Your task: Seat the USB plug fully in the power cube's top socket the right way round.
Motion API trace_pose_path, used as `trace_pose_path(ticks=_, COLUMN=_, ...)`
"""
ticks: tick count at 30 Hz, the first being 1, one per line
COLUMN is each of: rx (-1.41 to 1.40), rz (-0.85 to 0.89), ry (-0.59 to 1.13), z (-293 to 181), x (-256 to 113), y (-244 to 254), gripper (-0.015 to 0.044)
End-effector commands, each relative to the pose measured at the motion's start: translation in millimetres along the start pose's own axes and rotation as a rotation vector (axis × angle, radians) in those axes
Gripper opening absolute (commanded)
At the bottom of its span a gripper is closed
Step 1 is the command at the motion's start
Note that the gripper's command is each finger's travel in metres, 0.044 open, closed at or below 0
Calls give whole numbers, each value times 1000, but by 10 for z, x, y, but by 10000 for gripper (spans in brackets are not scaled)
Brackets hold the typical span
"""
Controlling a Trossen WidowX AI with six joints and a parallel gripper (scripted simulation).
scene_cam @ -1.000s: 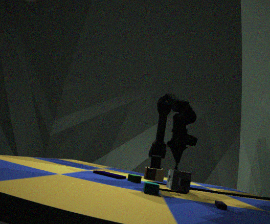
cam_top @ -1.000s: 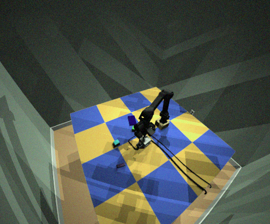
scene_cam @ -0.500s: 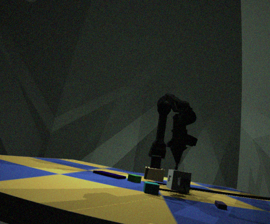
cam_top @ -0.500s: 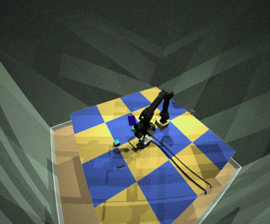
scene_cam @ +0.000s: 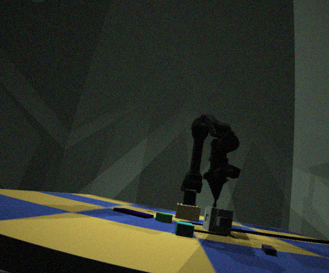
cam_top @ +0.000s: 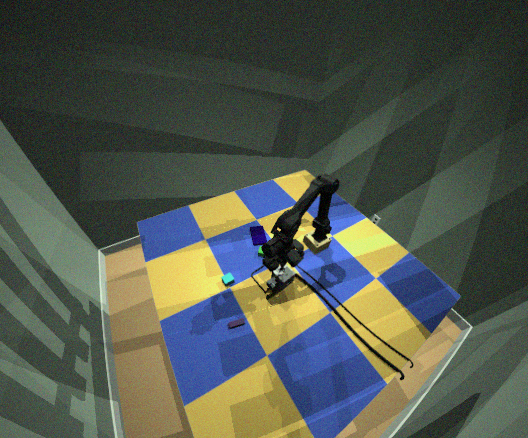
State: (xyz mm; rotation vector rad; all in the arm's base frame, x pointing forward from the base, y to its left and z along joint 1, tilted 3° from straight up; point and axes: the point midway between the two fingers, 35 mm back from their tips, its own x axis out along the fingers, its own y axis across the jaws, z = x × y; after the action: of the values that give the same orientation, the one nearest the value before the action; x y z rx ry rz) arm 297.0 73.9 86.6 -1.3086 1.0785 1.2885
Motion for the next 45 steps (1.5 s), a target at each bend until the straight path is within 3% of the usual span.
trace_pose_path(ticks=1, rx=-6, rz=1, ry=-2, z=1, x=24, y=0, gripper=0)
trace_pose_path(ticks=36, rx=-6, rz=1, ry=-2, z=1, x=32, y=0, gripper=0)
trace_pose_path(ticks=40, rx=0, rz=-2, ry=-1, z=1, x=7, y=-2, gripper=95)
trace_pose_path(ticks=45, rx=0, rz=-2, ry=-1, z=1, x=7, y=-2, gripper=95)
